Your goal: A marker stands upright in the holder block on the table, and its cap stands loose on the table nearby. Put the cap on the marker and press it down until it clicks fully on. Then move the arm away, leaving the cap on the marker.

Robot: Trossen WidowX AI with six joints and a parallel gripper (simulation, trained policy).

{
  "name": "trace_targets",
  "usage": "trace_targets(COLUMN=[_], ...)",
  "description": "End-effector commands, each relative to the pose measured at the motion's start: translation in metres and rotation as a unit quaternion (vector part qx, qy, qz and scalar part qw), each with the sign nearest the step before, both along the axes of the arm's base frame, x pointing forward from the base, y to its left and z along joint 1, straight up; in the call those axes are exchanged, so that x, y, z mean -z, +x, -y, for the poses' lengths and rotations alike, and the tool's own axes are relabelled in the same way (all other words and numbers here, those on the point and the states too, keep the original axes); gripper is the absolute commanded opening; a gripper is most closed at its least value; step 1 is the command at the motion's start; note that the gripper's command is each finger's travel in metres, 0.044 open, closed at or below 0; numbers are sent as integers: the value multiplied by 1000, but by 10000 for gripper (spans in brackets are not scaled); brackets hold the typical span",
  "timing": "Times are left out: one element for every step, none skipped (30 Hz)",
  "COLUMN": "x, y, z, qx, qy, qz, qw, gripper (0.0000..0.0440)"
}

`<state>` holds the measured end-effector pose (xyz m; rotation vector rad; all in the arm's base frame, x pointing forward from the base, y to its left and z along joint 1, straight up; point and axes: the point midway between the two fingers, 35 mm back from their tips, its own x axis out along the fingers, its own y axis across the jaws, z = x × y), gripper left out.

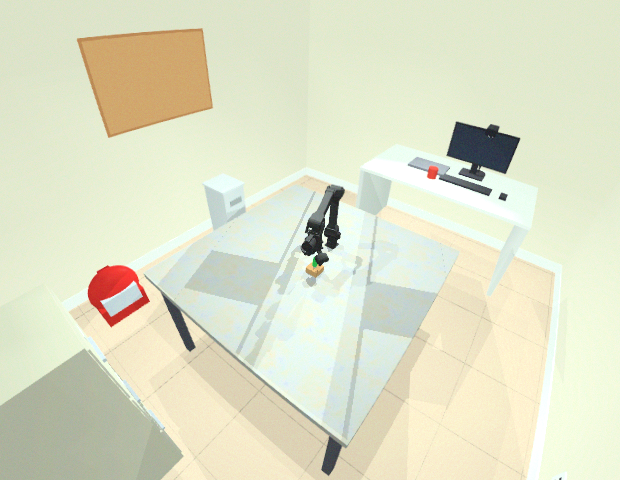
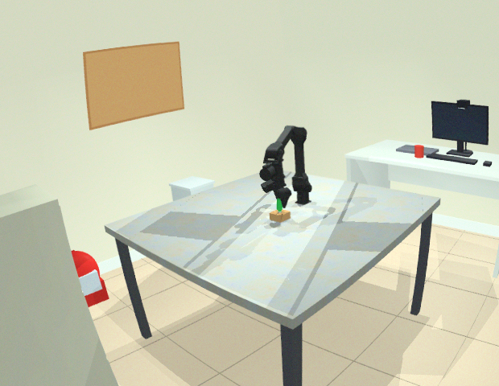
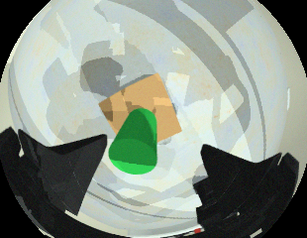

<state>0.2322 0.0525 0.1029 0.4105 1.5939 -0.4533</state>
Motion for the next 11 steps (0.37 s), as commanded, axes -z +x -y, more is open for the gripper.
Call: trace_targets(x=[-18,-21,-23,-25,-28,-30,-32,-33,-35,-37,-39], y=[6,7,7,7,8,8,8,8,9,9,9], z=[-1,-1,-1,-1,-1,-1,-1,-1,-1,-1,-1], qx=[-3,-3,-4,-5,-5,-6,-7,-8,-8,-9,-10], qy=[4,5,5,5,6,7,8,8,9,10,11], qz=[24,28,31,34,38,41,44,47,50,53,56], qw=[1000,1000,999,999,999,999,999,999,999,998,998], gripper=[440,440,440,440,440,440,440,440,440,440,440])
